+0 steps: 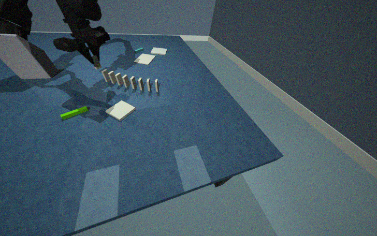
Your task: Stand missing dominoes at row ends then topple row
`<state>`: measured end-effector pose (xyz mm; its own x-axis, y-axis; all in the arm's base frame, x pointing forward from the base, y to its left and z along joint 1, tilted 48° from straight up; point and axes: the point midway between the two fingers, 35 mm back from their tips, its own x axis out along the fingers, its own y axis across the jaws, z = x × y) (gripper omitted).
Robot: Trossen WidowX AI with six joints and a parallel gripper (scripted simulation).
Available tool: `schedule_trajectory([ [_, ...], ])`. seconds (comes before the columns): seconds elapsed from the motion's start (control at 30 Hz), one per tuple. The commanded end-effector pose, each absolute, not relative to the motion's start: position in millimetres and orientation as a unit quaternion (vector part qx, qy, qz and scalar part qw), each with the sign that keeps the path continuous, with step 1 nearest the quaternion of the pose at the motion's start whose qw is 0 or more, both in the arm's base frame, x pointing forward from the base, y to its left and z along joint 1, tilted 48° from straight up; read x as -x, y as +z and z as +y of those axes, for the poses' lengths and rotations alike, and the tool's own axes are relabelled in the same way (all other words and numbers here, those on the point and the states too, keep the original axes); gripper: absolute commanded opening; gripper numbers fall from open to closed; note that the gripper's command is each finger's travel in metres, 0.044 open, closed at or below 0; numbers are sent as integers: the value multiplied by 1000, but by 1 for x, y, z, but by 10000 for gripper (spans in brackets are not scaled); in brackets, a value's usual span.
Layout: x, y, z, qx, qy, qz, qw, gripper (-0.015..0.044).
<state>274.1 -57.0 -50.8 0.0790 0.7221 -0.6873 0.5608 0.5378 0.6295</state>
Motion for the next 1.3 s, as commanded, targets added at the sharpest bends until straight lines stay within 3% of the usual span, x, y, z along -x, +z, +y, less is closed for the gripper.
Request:
schedule_trajectory([
  [0.0, -272, -66, -38, -479, 72, 677, 554, 107],
  [0.6, -271, -81, -15, -481, 82, 673, 557, 107],
  [1.03, -271, -81, -15, -481, 82, 673, 557, 440],
  [1.27, -274, -48, -59, -477, 77, 673, 560, 440],
])
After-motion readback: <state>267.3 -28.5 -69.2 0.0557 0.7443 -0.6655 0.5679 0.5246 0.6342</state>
